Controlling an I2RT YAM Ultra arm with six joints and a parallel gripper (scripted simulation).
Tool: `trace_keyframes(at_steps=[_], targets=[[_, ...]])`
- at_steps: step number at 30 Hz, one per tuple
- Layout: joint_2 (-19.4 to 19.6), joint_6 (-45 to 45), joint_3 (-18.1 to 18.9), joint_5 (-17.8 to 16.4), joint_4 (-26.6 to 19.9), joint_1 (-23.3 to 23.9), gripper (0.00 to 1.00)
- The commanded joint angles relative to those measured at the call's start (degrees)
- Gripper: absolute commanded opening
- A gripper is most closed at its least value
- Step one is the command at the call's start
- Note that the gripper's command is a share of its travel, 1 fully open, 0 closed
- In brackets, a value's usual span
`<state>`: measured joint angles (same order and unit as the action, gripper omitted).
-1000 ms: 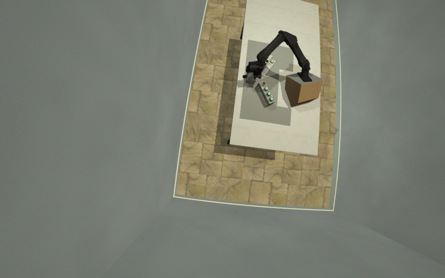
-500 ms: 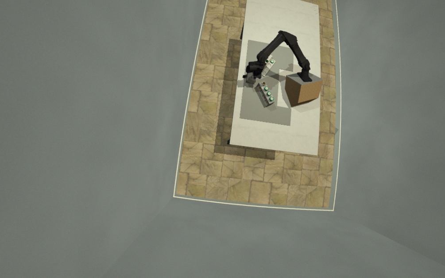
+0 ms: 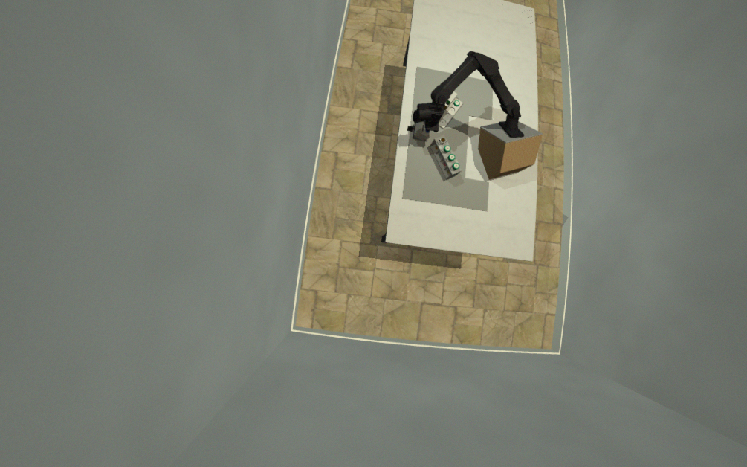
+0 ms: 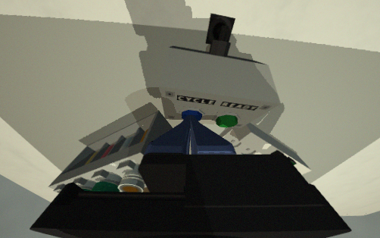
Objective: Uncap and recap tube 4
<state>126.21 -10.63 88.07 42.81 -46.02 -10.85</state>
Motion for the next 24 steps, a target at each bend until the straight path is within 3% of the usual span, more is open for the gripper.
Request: trace_keyframes(at_steps=[1,24], targets=[[-0.2,0.4,-0.1,-0.1,0.7,-0.4,0.0],[0.8,0.8,-1.3,-0.2,1.6,-0.1,0.0]])
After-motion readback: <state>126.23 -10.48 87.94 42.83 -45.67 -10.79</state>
